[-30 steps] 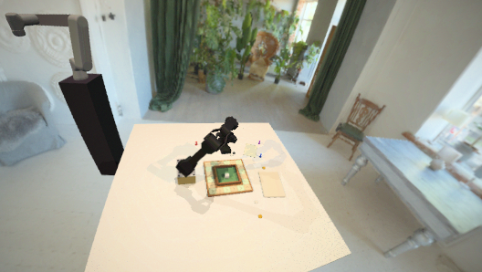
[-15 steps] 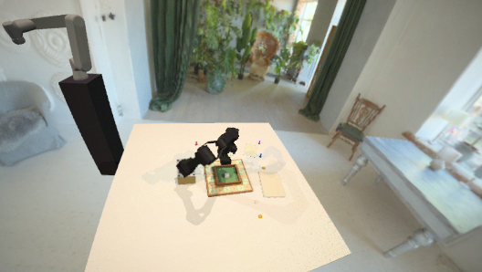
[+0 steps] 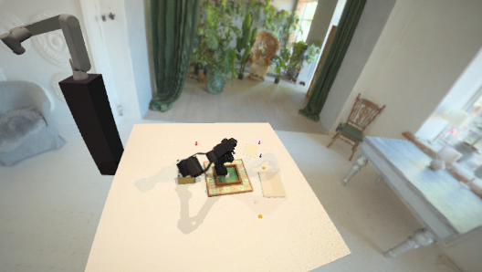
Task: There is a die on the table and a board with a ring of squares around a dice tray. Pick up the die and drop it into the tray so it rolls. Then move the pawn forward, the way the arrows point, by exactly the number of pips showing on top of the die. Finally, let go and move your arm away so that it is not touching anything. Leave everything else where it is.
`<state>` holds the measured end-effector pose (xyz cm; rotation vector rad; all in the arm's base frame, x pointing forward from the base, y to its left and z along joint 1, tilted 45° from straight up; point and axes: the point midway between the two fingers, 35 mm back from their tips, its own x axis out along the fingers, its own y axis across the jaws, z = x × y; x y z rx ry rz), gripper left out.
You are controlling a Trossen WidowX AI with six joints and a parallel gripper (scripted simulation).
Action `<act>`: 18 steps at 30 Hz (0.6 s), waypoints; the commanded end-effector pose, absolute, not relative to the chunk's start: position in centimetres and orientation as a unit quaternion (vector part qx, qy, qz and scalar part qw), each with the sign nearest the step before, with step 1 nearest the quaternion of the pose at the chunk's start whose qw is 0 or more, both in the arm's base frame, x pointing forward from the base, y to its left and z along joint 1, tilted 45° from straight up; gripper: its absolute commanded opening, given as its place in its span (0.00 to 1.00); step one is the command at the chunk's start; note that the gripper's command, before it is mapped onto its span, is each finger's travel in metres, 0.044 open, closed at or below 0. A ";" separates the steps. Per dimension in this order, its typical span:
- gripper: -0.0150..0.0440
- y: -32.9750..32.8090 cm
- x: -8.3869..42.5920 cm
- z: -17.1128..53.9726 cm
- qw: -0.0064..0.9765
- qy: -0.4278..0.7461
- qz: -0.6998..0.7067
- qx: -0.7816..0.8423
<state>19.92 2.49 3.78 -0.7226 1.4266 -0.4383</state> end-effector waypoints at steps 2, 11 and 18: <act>0.25 0.7 19.1 4.2 0.677 0.631 -0.197 -0.324; 0.25 -2.3 17.0 4.4 0.674 0.630 -0.202 -0.328; 0.25 -3.1 16.8 3.9 0.674 0.630 -0.204 -0.327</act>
